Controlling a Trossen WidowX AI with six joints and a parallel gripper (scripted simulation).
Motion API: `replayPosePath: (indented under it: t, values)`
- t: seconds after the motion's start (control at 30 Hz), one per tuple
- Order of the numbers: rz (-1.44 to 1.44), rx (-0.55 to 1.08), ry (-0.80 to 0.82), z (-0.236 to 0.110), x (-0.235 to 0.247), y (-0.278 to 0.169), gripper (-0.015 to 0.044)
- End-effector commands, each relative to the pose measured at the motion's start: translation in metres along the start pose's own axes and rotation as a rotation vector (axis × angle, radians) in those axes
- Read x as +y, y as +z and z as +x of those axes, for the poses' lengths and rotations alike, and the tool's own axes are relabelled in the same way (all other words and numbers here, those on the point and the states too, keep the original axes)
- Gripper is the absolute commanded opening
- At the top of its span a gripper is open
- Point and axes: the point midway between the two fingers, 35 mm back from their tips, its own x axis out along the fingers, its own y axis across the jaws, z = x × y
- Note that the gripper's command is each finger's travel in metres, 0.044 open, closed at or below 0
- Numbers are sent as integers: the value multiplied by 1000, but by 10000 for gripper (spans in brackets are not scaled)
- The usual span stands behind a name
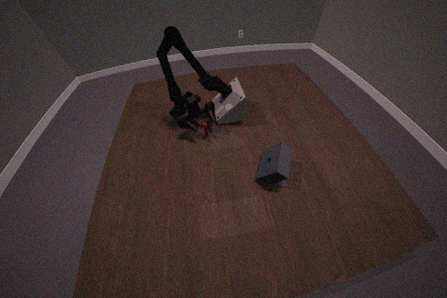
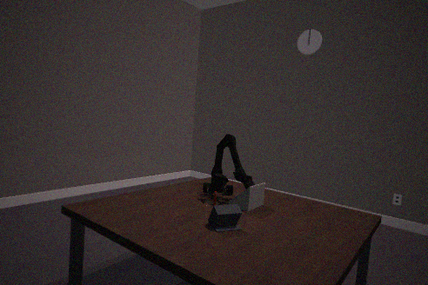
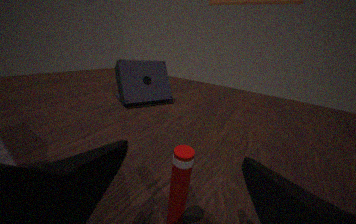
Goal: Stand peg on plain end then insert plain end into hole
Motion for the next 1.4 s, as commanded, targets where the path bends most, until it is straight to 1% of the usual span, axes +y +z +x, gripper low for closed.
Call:
replayPosePath:
  t: [0.0,0.27,0.5,0.57,0.7,0.8,1.07,1.37]
  values:
    - [-6,10,18,1,-7,16,440]
    - [-14,28,38,-3,-16,84,440]
    - [-8,7,5,-17,-3,146,440]
    - [-5,-3,-5,-21,1,157,440]
    - [0,-1,-4,-21,2,158,440]
    - [58,42,31,-18,3,152,440]
    - [233,214,146,-9,11,133,440]
    - [374,458,256,-3,23,111,440]
